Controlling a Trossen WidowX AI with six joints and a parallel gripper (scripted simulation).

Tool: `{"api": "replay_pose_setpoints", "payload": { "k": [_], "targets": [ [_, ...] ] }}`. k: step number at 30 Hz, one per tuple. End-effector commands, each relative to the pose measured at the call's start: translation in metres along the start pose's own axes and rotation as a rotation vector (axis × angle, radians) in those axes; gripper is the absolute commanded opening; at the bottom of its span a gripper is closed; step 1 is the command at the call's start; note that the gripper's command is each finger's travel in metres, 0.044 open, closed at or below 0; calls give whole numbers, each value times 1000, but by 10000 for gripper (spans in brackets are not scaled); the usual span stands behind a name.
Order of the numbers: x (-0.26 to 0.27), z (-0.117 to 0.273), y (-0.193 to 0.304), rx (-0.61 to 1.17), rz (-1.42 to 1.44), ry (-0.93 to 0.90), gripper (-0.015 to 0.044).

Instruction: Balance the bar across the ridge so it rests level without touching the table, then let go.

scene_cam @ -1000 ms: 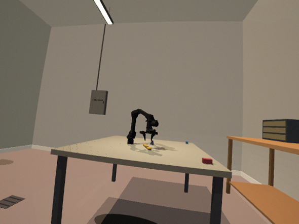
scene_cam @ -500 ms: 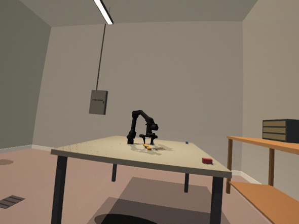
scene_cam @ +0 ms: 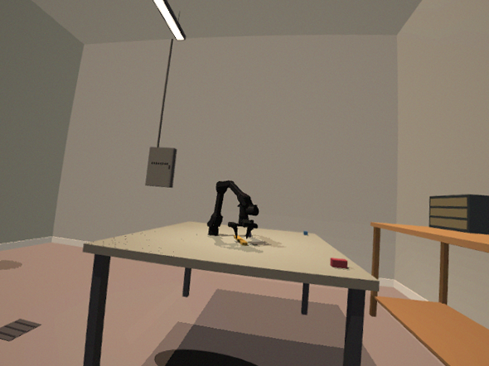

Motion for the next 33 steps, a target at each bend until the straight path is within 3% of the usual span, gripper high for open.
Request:
{"api": "replay_pose_setpoints", "payload": {
  "k": [1,23,30,33],
  "targets": [
    [-1,-10,3,12,-5,0,315],
    [-1,-17,3,12,-5,0,315],
    [-1,-16,2,8,0,4,131],
    [-1,-16,2,8,0,4,111]
  ]
}}
Point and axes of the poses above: the point midway between the two fingers, 35 mm back from their tips, its own z axis back along the fingers, its own x axis across the jaws, y = z × x, the point moved 2 cm from there along z, back along the fingers, and after that the axes turned 7 degrees about z, right-handed, at the moved point
